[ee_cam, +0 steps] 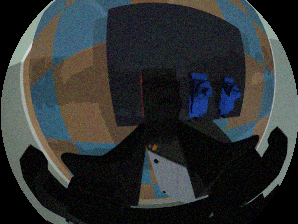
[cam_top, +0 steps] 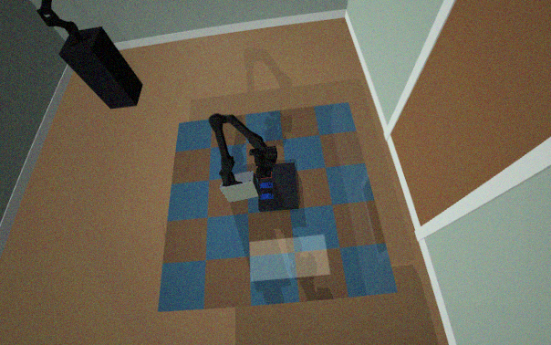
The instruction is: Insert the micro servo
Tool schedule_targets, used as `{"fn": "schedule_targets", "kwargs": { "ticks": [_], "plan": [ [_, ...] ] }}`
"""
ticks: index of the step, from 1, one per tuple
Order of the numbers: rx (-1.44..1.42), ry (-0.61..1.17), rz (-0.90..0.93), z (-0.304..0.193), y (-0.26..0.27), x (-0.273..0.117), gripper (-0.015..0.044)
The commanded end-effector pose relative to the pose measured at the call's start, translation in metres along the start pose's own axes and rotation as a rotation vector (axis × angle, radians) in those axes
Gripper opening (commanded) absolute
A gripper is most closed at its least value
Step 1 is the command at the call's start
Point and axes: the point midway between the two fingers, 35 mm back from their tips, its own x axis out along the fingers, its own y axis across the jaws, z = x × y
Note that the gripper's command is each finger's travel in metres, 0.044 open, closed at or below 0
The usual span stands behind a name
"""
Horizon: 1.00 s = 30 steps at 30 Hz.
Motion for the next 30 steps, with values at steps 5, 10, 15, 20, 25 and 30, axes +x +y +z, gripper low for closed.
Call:
{"fn": "schedule_targets", "kwargs": {
  "ticks": [5, 10, 15, 20, 25, 30],
  "plan": [
    [-0.001, 0.003, 0.0, -0.005, -0.001, 0.005, 0.0],
    [-0.001, 0.003, 0.0, -0.005, 0.0, 0.013, 0.0],
    [-0.001, 0.003, 0.001, -0.006, 0.0, 0.02, 0.0],
    [-0.001, 0.003, 0.001, -0.006, 0.0, 0.021, 0.0],
    [-0.001, 0.003, 0.001, -0.006, 0.0, 0.021, 0.0],
    [-0.001, 0.003, 0.001, -0.006, 0.0, 0.021, 0.0]
  ]
}}
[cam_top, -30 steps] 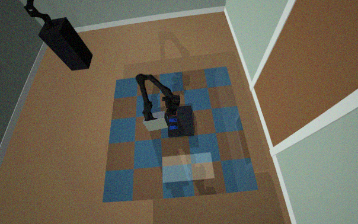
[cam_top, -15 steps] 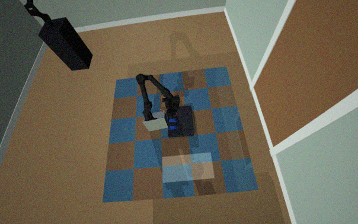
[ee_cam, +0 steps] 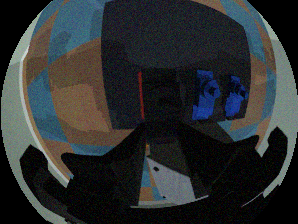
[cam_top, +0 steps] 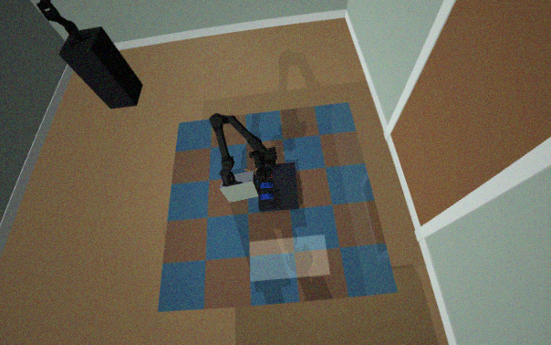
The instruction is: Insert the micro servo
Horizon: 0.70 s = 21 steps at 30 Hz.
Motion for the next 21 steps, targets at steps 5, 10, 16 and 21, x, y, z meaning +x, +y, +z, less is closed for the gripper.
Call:
{"fn": "schedule_targets", "kwargs": {
  "ticks": [5, 10, 16, 21],
  "plan": [
    [0.004, -0.001, 0.002, 0.0, 0.0, 0.005, 0.0],
    [0.004, -0.001, 0.003, 0.0, 0.0, 0.01, 0.0],
    [0.004, -0.001, 0.003, 0.0, 0.0, 0.014, 0.0],
    [0.004, -0.001, 0.003, 0.0, 0.0, 0.019, 0.0]
  ]
}}
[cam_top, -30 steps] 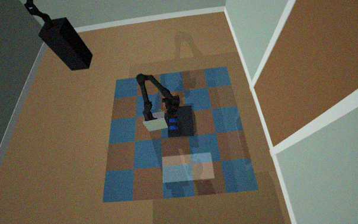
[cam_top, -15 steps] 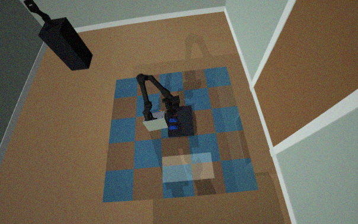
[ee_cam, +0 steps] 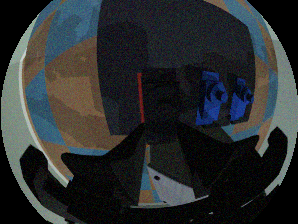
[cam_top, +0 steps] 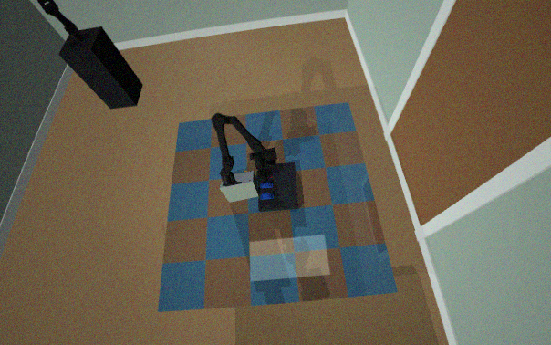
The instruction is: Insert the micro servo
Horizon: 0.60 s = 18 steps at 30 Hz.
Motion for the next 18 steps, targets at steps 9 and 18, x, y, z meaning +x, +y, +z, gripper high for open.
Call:
{"fn": "schedule_targets", "kwargs": {
  "ticks": [9, 18],
  "plan": [
    [0.006, 0.001, 0.003, -0.001, 0.0, 0.01, 0.0],
    [0.006, 0.001, 0.003, -0.001, 0.0, 0.018, 0.0]
  ]
}}
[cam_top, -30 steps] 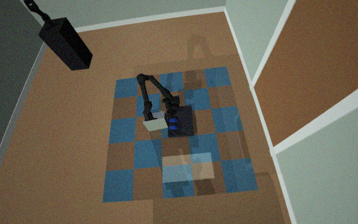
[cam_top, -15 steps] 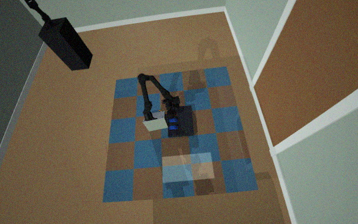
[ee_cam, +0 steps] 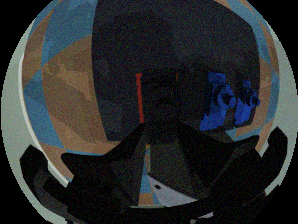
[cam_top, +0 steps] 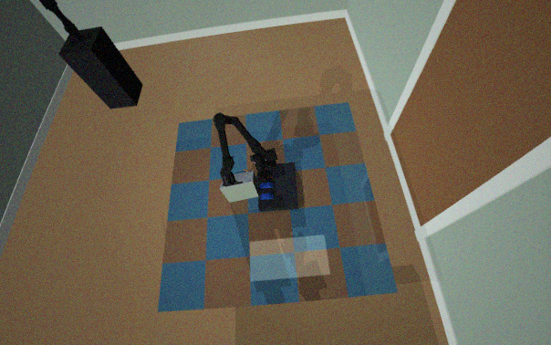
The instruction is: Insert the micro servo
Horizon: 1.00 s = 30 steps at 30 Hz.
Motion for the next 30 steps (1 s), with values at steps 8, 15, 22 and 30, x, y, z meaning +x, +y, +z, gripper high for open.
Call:
{"fn": "schedule_targets", "kwargs": {
  "ticks": [8, 15, 22, 30],
  "plan": [
    [0.006, 0.0, 0.002, -0.001, 0.0, 0.01, 0.0],
    [0.006, 0.001, 0.002, -0.001, 0.0, 0.016, 0.0],
    [0.006, 0.001, 0.002, -0.001, 0.0, 0.019, 0.0026],
    [0.006, 0.0, 0.002, 0.0, 0.0, 0.017, 0.0187]
  ]
}}
